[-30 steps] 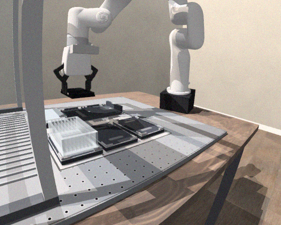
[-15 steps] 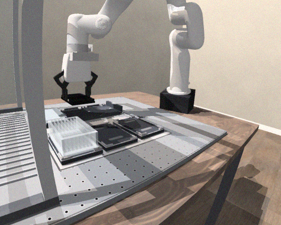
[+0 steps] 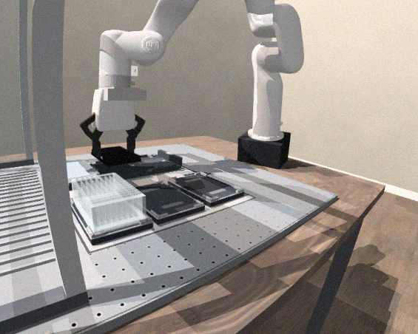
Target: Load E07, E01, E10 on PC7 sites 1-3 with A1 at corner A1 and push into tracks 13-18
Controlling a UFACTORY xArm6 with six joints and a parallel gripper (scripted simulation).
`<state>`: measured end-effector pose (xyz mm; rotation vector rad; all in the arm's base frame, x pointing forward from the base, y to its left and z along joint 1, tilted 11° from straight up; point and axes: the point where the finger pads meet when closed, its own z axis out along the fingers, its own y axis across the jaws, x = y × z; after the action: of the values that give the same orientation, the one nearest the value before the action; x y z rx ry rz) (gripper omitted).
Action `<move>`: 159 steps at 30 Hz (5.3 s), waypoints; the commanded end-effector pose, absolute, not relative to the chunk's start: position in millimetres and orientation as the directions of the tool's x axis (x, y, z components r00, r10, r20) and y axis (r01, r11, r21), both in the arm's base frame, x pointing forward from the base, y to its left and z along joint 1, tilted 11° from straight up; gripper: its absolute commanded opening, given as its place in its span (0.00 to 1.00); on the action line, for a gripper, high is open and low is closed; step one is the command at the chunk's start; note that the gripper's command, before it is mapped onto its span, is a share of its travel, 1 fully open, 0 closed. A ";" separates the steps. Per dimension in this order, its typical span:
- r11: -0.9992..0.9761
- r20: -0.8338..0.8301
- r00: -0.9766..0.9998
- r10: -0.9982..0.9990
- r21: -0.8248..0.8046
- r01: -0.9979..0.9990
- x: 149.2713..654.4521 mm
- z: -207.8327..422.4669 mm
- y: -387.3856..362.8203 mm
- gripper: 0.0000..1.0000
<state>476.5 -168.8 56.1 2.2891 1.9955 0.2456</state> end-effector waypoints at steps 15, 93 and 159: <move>-0.139 0.058 0.131 0.990 0.180 0.974 480.2 44.6 -169.0 0.00; -0.139 0.058 0.131 0.990 0.180 0.974 482.9 30.7 -168.5 1.00; -0.139 0.058 0.131 0.990 0.180 0.974 467.8 111.0 -171.3 1.00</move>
<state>467.6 -170.5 104.0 2.2893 1.9957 0.2457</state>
